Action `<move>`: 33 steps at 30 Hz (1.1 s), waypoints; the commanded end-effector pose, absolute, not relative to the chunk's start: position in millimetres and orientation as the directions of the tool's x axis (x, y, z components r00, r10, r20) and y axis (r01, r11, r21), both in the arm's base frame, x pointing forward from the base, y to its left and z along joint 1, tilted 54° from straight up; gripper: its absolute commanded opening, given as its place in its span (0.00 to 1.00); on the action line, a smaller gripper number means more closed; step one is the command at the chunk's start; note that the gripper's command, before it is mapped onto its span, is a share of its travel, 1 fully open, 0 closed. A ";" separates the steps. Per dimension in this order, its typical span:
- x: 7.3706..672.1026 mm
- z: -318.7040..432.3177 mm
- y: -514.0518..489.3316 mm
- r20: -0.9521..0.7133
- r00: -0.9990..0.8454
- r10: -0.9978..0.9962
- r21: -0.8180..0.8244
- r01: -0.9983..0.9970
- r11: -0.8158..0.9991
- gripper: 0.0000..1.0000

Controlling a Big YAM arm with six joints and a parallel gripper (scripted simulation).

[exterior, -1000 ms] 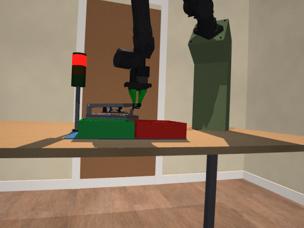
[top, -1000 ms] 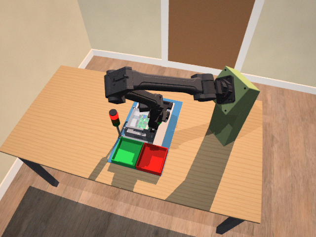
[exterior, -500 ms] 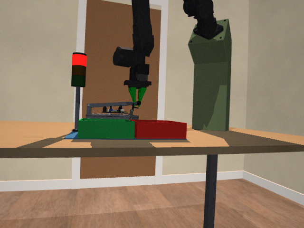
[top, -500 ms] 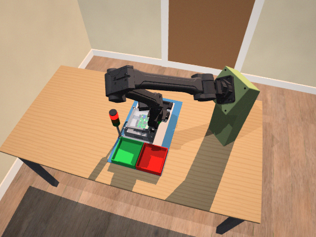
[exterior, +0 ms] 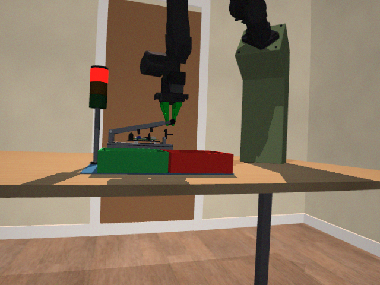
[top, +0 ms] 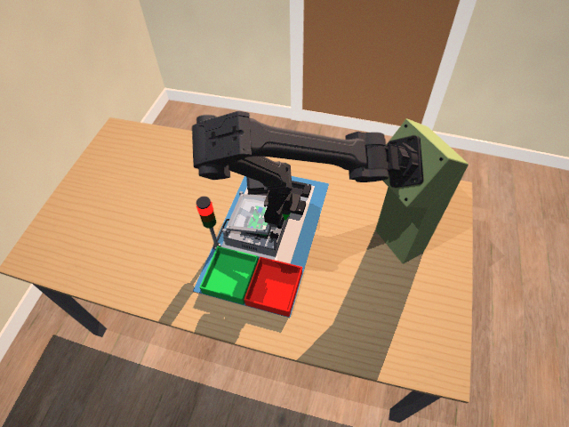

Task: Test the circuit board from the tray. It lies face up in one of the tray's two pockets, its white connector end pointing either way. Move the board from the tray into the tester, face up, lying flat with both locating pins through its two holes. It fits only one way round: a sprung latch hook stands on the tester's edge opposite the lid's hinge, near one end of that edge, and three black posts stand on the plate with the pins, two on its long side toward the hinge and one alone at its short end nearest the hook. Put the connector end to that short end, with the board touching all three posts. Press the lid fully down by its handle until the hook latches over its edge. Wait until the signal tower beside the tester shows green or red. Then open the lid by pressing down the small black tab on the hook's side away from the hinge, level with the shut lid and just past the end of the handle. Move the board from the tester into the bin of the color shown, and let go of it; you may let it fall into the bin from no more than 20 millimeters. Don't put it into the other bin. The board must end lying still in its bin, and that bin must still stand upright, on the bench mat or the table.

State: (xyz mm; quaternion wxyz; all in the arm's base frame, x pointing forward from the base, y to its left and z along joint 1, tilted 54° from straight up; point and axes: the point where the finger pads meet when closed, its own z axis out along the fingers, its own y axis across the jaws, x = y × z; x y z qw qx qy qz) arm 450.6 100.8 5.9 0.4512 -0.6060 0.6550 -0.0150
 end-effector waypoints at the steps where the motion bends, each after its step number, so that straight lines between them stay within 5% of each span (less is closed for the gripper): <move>1: 438.6 16.0 85.0 -0.568 0.130 -0.813 -0.572 -0.772 0.276 0.00; 33: 436.7 92.3 35.8 -0.561 0.146 -0.815 -0.595 -0.755 0.275 0.00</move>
